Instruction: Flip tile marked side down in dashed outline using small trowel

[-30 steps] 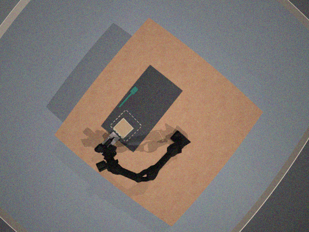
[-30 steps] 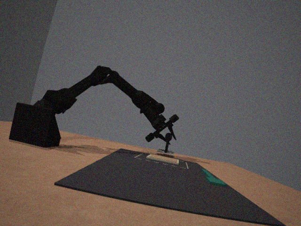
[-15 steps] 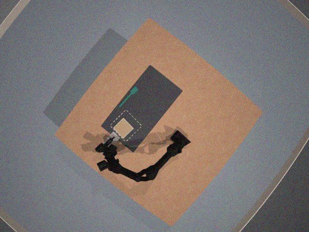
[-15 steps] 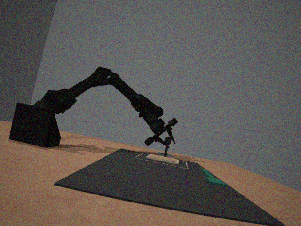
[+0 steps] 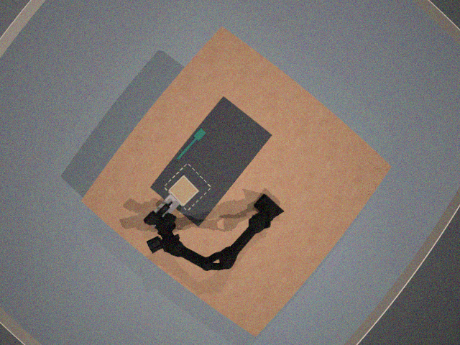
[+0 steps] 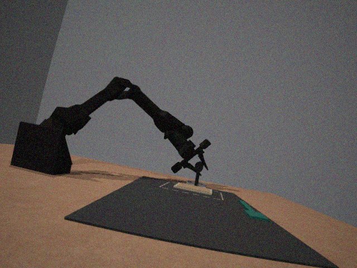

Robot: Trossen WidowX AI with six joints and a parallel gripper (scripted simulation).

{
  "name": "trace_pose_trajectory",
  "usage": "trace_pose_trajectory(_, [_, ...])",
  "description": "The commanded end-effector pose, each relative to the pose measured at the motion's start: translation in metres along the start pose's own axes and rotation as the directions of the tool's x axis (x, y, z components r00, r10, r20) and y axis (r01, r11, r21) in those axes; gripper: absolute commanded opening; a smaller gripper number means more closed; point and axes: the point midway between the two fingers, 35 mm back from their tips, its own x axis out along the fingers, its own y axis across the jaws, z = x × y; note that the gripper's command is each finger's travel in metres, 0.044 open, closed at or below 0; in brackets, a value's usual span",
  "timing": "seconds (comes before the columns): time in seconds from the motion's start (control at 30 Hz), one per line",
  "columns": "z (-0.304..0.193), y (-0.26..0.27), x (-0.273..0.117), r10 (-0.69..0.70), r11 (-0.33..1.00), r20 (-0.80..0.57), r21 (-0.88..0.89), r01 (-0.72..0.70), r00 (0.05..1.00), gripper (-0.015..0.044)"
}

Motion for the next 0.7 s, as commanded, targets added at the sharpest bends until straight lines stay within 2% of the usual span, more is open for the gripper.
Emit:
trace_pose_trajectory(0.0, [0.012, 0.001, 0.002, 0.002, 1.000, 0.013, 0.000, -0.002, 1.000, 0.0000])
trace_pose_trajectory(0.43, [0.014, 0.001, 0.001, 0.002, 1.000, 0.013, 0.000, -0.002, 1.000, 0.0000])
trace_pose_trajectory(0.67, [-0.005, 0.016, -0.009, 0.003, 1.000, 0.012, 0.000, -0.003, 1.000, 0.0000])
